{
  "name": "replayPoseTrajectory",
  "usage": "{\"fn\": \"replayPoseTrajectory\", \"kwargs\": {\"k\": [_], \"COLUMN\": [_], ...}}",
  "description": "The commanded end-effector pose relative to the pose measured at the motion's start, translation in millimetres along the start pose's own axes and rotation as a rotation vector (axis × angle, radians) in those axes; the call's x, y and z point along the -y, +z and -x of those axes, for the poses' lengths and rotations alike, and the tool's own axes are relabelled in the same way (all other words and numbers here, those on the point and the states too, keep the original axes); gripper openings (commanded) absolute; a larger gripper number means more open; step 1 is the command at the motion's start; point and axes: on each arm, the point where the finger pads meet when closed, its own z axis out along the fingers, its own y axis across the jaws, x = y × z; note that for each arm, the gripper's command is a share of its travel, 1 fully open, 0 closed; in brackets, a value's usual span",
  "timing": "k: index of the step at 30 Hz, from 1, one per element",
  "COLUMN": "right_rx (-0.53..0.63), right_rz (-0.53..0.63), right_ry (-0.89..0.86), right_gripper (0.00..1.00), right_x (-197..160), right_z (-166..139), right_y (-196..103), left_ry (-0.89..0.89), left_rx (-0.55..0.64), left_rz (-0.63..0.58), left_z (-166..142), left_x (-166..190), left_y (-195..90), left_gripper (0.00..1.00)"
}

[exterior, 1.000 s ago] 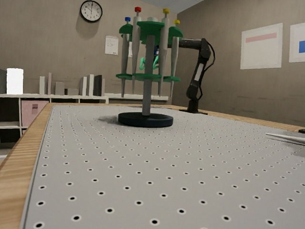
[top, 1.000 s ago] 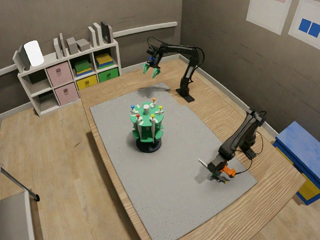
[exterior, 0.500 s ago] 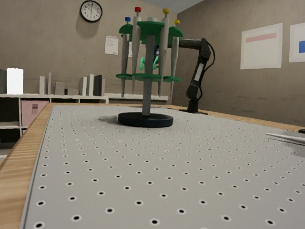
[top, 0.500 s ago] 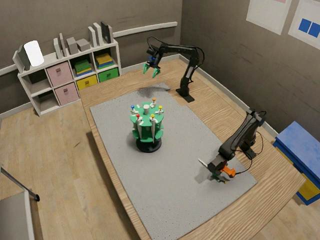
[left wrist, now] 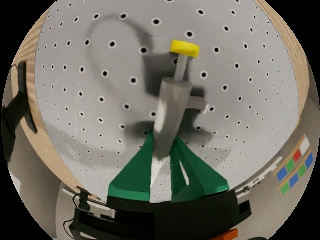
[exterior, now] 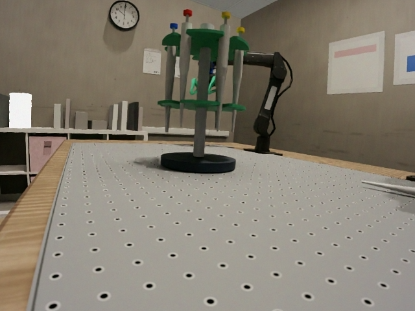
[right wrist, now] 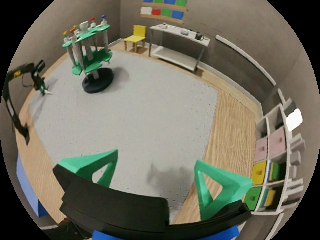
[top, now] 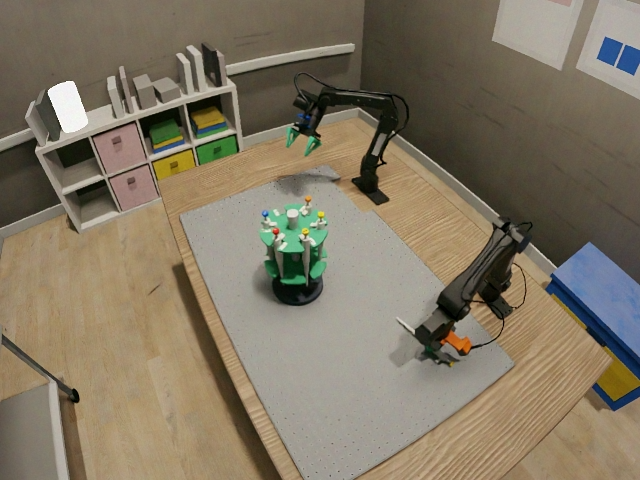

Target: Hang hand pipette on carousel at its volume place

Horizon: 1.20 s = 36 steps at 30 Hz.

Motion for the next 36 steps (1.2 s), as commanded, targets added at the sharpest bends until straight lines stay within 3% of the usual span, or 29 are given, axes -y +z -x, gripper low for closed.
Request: {"fn": "replayPoseTrajectory", "kwargs": {"k": [1,12,36], "right_rx": [0.023,0.023,0.023], "right_rz": [0.002,0.002,0.002], "right_ry": [-0.008,-0.008,-0.008], "right_gripper": [1.00,1.00,1.00], "right_x": [3.6,3.6,3.6], "right_z": [4.5,4.5,4.5], "right_y": [-1.2,-1.2,-1.2], "left_ry": [-0.004,-0.004,-0.004], "left_rx": [0.009,0.009,0.009], "left_rz": [-0.045,-0.045,-0.045], "left_z": [0.8,0.8,0.7], "left_x": [7.9,7.9,6.3], "left_y": [-14.3,-14.3,-58.3], "left_gripper": [0.12,0.12,0.12]}}
